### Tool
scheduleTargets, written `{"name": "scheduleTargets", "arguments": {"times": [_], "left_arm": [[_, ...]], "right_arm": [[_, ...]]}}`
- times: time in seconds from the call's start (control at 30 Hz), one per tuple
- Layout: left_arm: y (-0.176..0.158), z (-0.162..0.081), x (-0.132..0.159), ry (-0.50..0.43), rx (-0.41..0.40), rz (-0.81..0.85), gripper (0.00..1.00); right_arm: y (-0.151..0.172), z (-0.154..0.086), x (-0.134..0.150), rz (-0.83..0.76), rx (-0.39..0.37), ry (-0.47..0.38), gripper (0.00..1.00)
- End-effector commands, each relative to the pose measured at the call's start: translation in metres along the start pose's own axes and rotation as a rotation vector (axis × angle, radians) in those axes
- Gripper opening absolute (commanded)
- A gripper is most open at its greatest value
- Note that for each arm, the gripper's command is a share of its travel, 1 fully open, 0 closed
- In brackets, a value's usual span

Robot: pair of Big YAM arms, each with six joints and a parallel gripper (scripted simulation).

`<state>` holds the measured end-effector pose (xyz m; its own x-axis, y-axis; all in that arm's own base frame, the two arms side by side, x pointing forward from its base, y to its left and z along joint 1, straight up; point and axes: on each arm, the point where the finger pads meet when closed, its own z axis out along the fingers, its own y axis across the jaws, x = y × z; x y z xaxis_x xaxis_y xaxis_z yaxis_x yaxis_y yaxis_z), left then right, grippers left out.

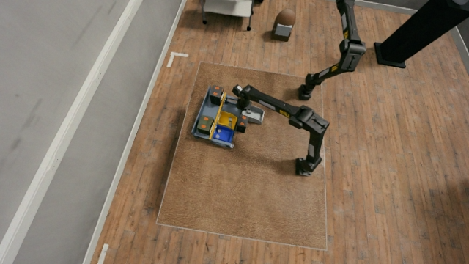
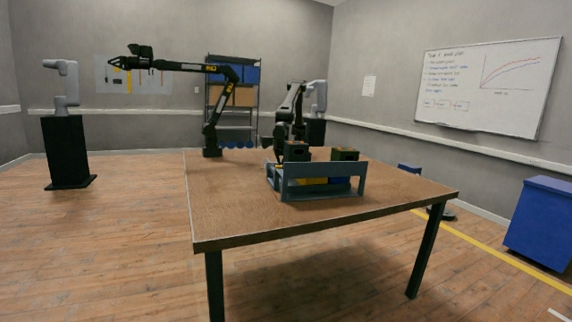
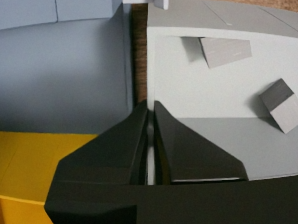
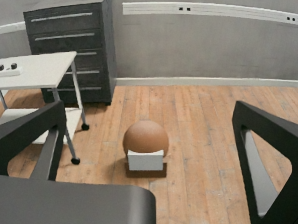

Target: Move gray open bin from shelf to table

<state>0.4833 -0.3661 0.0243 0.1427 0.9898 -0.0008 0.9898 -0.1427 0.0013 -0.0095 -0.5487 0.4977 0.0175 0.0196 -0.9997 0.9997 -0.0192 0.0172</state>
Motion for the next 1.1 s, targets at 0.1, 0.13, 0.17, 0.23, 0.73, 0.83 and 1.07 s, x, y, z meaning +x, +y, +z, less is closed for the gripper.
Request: {"name": "scheduleTargets", "arguments": {"times": [0.1,0.13,0.17,0.23,0.73,0.83,1.07], "left_arm": [[-0.003,0.013,-0.004,0.007,0.012,0.013,0.00],[0.008,-0.007,-0.012,-0.010,-0.009,0.009,0.43],[0.007,-0.006,-0.011,-0.009,-0.008,0.009,0.43],[0.007,-0.005,-0.011,-0.009,-0.007,0.009,0.43],[0.008,-0.002,-0.011,-0.009,-0.010,0.010,0.43],[0.008,-0.002,-0.011,-0.009,-0.011,0.010,0.43],[0.008,0.000,-0.011,-0.009,-0.013,0.011,0.43]], "right_arm": [[-0.004,-0.004,-0.003,-0.017,0.006,-0.020,1.00],[-0.004,-0.004,-0.003,-0.017,0.006,-0.020,1.00],[-0.004,-0.004,-0.003,-0.017,0.006,-0.020,1.00],[-0.004,-0.004,-0.003,-0.017,0.006,-0.020,1.00],[-0.004,-0.004,-0.003,-0.017,0.006,-0.020,1.00],[-0.004,-0.004,-0.003,-0.017,0.006,-0.020,1.00],[-0.004,-0.004,-0.003,-0.017,0.006,-0.020,1.00]]}}
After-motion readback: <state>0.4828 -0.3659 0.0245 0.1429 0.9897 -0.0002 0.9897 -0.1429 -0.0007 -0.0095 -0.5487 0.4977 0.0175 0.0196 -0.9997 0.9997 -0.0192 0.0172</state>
